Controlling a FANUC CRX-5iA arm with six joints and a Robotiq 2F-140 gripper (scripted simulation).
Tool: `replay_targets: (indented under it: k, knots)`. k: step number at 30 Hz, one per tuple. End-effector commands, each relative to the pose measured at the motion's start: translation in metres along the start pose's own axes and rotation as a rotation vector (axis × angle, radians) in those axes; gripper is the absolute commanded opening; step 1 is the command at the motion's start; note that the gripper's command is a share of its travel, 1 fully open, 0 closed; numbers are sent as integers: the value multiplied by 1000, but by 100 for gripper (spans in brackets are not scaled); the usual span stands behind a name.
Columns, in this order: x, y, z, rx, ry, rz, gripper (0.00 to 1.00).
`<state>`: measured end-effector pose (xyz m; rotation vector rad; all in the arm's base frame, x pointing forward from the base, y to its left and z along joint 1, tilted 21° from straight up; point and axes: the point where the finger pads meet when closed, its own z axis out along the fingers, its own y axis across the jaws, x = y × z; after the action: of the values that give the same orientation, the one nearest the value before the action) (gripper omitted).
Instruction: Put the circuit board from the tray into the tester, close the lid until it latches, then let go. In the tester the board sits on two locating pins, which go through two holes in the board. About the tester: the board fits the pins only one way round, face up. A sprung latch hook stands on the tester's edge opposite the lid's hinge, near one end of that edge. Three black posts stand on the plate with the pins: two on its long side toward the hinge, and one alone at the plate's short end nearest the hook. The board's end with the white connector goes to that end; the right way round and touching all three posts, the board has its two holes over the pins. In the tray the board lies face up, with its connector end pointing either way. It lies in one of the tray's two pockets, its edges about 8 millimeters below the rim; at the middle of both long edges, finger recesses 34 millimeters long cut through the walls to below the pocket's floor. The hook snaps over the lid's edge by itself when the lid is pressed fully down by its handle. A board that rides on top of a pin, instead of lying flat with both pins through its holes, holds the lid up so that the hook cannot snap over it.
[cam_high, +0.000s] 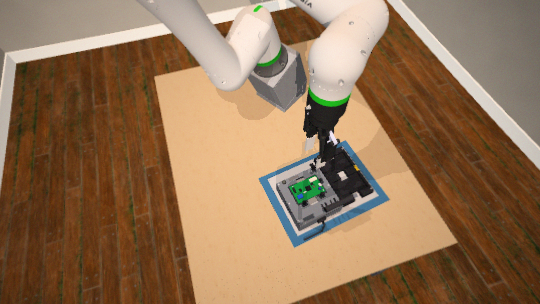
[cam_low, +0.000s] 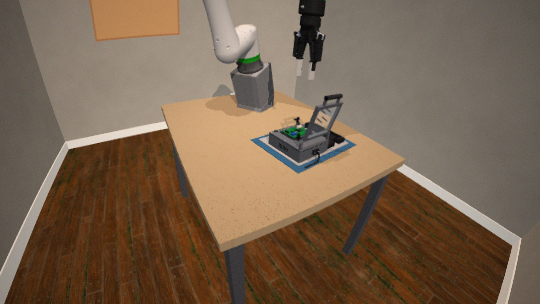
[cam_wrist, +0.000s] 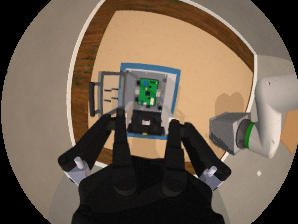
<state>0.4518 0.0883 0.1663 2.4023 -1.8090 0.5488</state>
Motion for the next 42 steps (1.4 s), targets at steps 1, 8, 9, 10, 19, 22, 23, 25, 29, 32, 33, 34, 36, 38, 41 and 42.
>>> replay_targets:
  k: [1,8,9,10,19,22,23,25,29,32,33,34,36,38,41,42]
  knots:
    - [0,0,0,0,0,0,30]
    - [0,0,0,0,0,0,30]
    - [0,0,0,0,0,0,30]
    - [0,0,0,0,0,0,30]
    - [0,0,0,0,0,0,30]
    - [0,0,0,0,0,0,30]
    - [0,0,0,0,0,0,30]
    - [0,0,0,0,0,0,30]
    - [0,0,0,0,0,0,30]
    - [0,0,0,0,0,0,30]
    - [0,-1,0,0,0,0,30]
    - [0,-1,0,0,0,0,30]
    - [0,-3,0,0,0,0,30]
    - [0,-7,0,0,0,0,30]
    - [0,-15,0,0,0,0,30]
    - [0,-19,0,0,0,0,30]
